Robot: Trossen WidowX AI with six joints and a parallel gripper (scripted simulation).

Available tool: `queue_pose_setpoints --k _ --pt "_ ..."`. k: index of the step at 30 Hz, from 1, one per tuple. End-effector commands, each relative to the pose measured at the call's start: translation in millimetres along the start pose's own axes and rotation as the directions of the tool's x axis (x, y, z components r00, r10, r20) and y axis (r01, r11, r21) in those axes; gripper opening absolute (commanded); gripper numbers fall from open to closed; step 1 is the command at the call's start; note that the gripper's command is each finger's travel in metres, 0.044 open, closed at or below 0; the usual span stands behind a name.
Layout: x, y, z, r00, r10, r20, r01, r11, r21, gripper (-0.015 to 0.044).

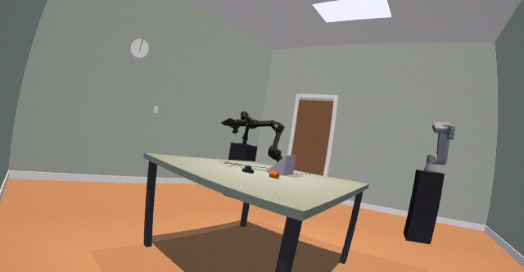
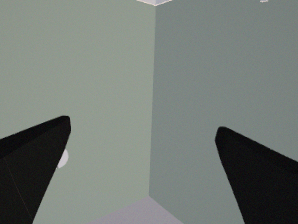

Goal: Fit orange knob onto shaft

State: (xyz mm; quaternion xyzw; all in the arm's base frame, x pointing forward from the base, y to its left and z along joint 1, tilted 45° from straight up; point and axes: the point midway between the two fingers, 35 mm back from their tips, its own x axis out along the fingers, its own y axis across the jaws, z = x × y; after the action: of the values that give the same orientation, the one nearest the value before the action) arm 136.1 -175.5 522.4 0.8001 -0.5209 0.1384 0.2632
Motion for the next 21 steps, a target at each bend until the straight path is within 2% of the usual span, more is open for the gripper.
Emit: queue_pose_setpoints --k 1,6,11,16,21 --pt "17 -63 41 0.973 -0.172 0.154 0.178 0.984 -0.029 0.0440" --pt "10 -166 99 0.838 -0.404 0.367 0.456 0.888 -0.062 0.0440" --pt "-30 -261 152 0.622 -0.545 0.562 0.698 0.712 -0.082 0.0440" --pt "-101 -337 199 0.376 -0.574 0.728 0.886 0.453 -0.100 0.0440" --pt "-194 -385 241 0.159 -0.481 0.862 0.986 0.123 -0.113 0.0440"
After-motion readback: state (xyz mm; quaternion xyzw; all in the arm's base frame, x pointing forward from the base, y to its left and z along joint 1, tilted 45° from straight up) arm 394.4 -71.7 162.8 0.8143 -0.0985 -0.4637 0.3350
